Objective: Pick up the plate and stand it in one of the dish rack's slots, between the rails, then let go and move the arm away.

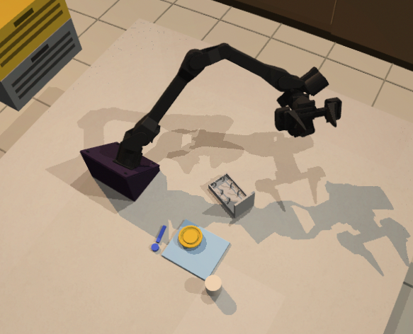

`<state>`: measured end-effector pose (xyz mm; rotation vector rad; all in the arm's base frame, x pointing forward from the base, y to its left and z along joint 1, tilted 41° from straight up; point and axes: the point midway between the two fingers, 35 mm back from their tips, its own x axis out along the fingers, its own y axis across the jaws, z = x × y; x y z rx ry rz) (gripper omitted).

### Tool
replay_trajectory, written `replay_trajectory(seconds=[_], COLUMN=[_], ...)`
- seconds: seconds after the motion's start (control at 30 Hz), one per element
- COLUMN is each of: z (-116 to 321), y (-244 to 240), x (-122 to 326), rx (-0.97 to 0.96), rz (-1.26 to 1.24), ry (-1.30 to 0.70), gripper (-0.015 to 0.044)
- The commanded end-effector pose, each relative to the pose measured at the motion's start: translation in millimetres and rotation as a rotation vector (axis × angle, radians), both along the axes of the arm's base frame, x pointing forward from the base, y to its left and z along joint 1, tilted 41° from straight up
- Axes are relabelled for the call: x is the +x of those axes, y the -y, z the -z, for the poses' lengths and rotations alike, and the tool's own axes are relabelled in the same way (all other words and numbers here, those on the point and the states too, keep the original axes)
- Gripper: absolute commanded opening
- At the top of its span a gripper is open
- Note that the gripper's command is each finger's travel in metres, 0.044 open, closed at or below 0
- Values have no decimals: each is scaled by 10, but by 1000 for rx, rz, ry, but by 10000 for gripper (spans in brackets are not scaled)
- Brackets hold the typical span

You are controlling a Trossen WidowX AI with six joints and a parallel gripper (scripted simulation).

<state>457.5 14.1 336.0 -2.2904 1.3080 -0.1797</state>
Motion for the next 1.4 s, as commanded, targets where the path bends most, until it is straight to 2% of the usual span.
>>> replay_trajectory(seconds=[0.0,0.67,1.37], z=[7,834,1747], y=[7,790,1549], x=[3,174,-122], rx=[2,241,621], rz=[0,25,180], ry=[-1,-134,-240], gripper=[400,400,400])
